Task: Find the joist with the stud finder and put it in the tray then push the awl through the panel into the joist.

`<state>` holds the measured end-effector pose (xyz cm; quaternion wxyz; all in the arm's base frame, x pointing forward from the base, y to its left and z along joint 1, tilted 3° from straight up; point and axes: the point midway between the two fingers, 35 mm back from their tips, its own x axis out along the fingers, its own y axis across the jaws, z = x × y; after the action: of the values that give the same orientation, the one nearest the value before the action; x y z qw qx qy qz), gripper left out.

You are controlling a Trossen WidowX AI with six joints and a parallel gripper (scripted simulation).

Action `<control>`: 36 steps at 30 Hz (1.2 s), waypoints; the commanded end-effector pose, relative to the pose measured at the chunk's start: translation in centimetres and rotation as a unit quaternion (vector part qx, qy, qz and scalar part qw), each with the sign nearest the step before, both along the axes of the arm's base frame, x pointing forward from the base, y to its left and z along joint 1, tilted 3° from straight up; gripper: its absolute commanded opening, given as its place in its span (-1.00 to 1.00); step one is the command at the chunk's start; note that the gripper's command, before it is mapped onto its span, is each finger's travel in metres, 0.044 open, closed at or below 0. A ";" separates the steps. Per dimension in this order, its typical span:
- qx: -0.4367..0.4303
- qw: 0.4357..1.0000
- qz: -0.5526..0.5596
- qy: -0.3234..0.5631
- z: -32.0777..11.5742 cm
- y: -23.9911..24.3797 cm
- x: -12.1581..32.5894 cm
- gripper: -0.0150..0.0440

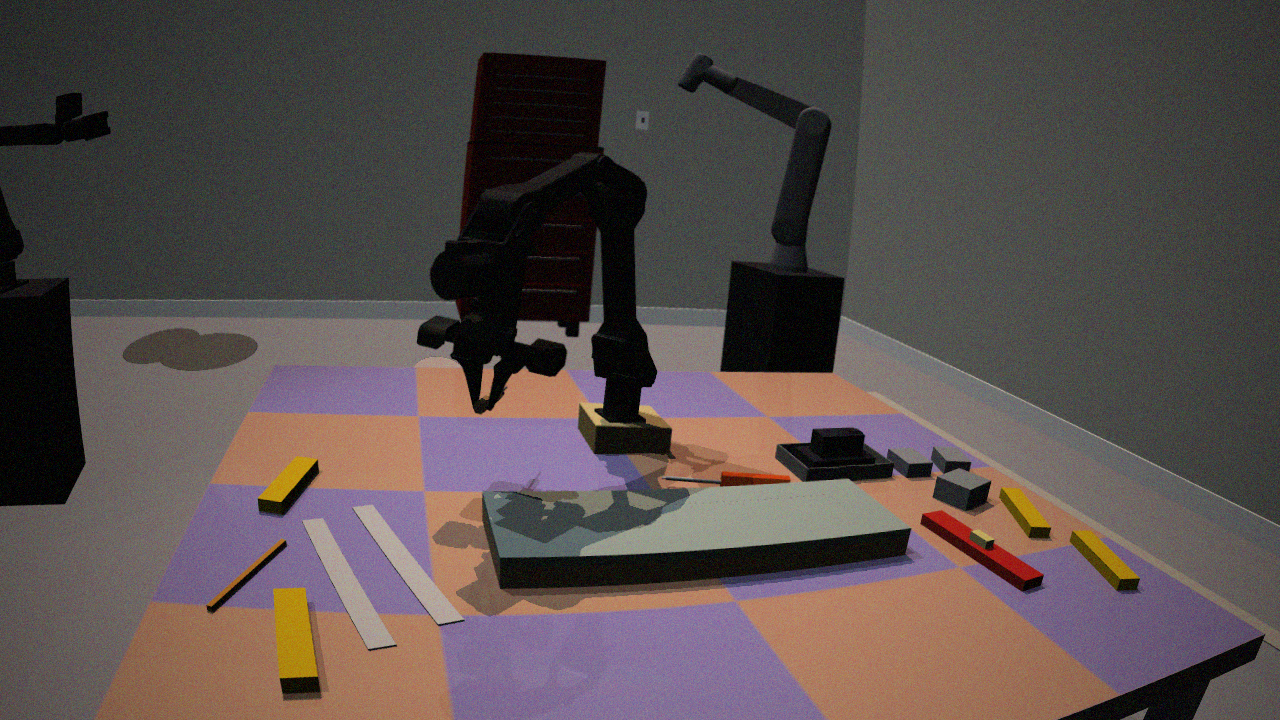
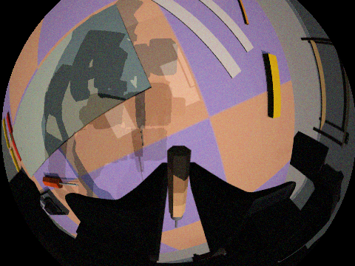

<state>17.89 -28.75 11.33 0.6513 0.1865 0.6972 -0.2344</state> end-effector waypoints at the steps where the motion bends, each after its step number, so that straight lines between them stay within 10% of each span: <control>1: -0.055 0.998 -0.009 0.005 1.0 0.2 0.0 -0.49; 36: -0.471 0.859 -0.177 -0.094 8.3 3.6 -2.5 -0.49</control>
<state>15.85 -25.67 18.72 0.6705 0.0027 0.4402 -0.5972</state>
